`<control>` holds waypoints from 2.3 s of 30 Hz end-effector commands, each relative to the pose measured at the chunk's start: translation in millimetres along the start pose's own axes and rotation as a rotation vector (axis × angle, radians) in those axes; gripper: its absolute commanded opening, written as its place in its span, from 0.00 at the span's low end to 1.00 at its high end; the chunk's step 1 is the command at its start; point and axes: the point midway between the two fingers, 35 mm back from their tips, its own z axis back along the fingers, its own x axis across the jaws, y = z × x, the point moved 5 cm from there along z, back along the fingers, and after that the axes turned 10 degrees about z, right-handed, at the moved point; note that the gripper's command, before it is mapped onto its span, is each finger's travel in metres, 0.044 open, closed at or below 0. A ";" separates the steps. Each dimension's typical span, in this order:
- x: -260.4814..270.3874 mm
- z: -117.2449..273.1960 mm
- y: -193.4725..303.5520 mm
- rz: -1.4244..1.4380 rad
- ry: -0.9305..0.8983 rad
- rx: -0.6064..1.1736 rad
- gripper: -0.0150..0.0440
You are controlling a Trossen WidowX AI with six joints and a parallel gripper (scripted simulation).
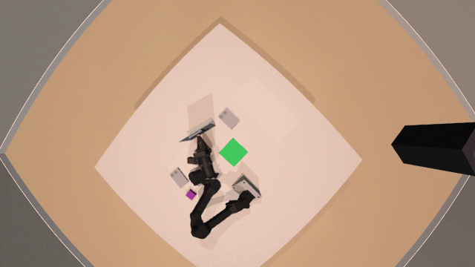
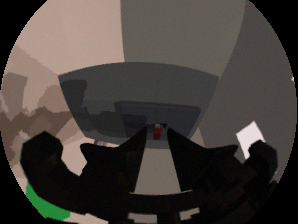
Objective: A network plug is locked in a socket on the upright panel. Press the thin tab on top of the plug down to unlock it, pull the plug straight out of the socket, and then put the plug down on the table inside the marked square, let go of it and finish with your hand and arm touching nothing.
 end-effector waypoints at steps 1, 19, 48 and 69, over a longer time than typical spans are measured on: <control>-0.5 -1.3 -0.2 -0.006 0.004 0.002 0.47; -0.5 -1.3 -0.2 -0.006 0.004 0.002 0.27; 0.1 12.9 3.4 -0.005 0.004 0.003 0.25; 1.0 25.1 7.6 -0.005 0.003 0.003 0.25</control>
